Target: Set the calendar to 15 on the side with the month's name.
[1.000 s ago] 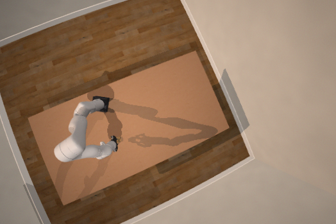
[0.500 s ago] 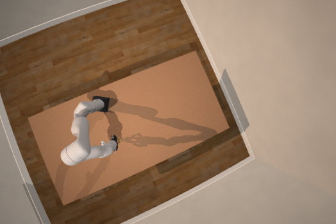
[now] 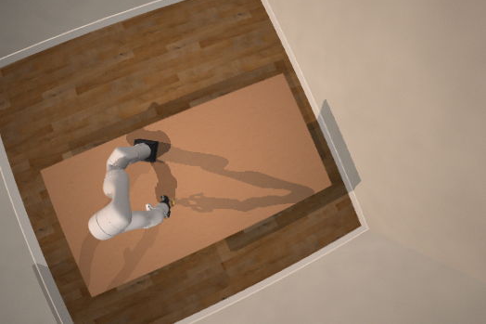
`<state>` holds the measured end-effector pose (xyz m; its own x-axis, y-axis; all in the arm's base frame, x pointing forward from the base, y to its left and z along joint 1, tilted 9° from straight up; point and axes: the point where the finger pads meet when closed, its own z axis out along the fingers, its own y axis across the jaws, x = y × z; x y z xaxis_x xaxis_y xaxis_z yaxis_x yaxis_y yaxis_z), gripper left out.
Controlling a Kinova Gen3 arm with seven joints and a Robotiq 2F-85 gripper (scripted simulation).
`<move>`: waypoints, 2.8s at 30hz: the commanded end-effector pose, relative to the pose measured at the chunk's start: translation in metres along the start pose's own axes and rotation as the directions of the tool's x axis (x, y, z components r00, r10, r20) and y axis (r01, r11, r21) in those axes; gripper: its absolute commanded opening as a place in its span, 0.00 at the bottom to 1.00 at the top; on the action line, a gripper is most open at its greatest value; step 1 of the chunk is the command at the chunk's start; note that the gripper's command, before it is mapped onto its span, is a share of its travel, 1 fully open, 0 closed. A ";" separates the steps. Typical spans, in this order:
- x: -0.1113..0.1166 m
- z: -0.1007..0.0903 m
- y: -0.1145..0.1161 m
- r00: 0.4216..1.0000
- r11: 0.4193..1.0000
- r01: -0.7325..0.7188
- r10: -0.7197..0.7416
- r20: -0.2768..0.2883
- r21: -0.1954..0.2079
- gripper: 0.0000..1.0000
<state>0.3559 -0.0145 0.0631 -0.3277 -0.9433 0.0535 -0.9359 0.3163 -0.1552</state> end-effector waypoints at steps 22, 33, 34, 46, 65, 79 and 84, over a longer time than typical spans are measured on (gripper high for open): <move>0.000 0.000 0.000 1.000 1.000 0.000 0.000 0.001 0.001 0.28; 0.000 0.001 0.000 1.000 1.000 0.000 0.000 0.001 0.001 0.28; 0.000 0.002 0.000 1.000 1.000 0.000 0.000 0.001 0.001 0.28; 0.000 0.009 0.000 1.000 1.000 0.000 0.000 0.001 0.001 0.28; 0.000 0.023 0.000 1.000 1.000 0.000 0.000 0.001 0.001 0.28; 0.000 0.025 0.000 1.000 1.000 0.000 0.000 0.001 0.001 0.28; 0.000 0.025 0.000 1.000 1.000 0.000 0.000 0.001 0.001 0.28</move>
<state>0.3592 -0.0170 0.0380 -0.3277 -0.9433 0.0534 -0.9359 0.3163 -0.1553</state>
